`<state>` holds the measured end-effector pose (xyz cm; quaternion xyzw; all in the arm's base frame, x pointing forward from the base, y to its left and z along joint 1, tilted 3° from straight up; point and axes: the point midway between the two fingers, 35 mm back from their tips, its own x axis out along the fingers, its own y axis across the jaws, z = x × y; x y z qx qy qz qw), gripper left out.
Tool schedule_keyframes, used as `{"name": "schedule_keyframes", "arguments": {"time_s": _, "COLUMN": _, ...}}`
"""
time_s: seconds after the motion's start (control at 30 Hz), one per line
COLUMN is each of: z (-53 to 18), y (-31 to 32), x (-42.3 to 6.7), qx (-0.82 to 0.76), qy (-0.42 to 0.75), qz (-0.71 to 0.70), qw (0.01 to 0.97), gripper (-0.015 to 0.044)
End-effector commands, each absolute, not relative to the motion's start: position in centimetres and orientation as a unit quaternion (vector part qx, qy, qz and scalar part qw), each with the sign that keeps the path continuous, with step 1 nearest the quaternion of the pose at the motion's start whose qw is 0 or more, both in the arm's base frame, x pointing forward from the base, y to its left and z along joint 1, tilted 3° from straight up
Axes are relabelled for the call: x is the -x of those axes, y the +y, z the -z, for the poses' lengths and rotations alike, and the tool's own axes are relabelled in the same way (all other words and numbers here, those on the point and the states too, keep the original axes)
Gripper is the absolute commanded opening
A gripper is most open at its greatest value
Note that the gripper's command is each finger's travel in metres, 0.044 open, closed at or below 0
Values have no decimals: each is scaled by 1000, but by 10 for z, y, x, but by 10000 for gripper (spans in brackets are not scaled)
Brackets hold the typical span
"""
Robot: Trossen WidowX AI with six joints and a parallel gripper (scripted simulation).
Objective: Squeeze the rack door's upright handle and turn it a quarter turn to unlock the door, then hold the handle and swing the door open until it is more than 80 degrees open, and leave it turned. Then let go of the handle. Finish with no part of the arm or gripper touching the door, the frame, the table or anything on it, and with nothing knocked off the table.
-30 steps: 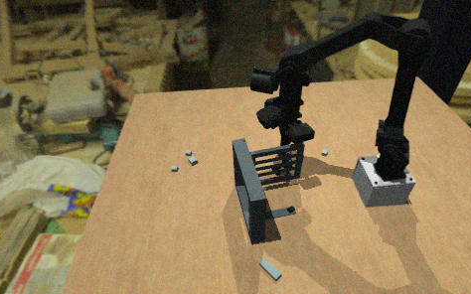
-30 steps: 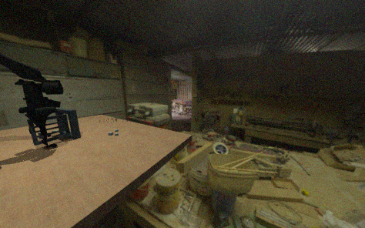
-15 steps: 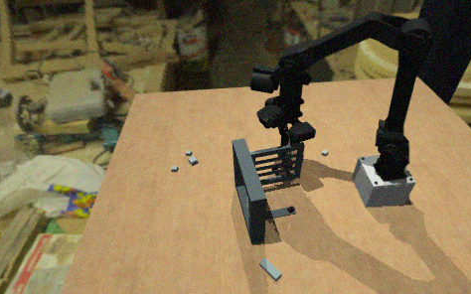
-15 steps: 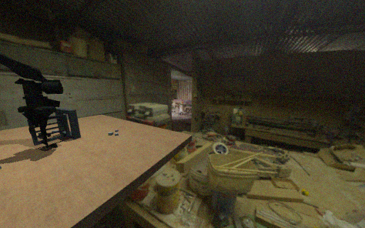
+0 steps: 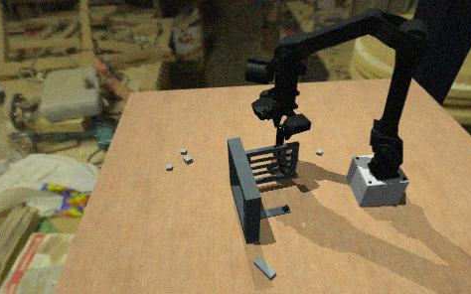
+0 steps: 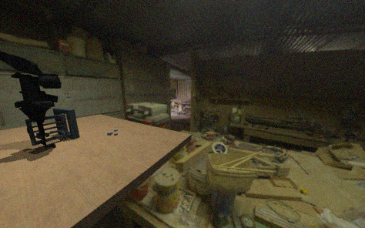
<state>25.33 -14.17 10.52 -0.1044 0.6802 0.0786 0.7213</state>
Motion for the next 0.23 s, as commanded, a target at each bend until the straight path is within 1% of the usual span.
{"name": "schedule_keyframes", "arguments": {"time_s": 0.0, "z": -112, "y": -141, "x": -254, "qx": 106, "qy": 678, "qz": -82, "qw": 723, "gripper": 291}}
{"name": "schedule_keyframes", "arguments": {"time_s": 0.2, "z": -121, "y": -141, "x": -253, "qx": 106, "qy": 678, "qz": -82, "qw": 723, "gripper": 291}}
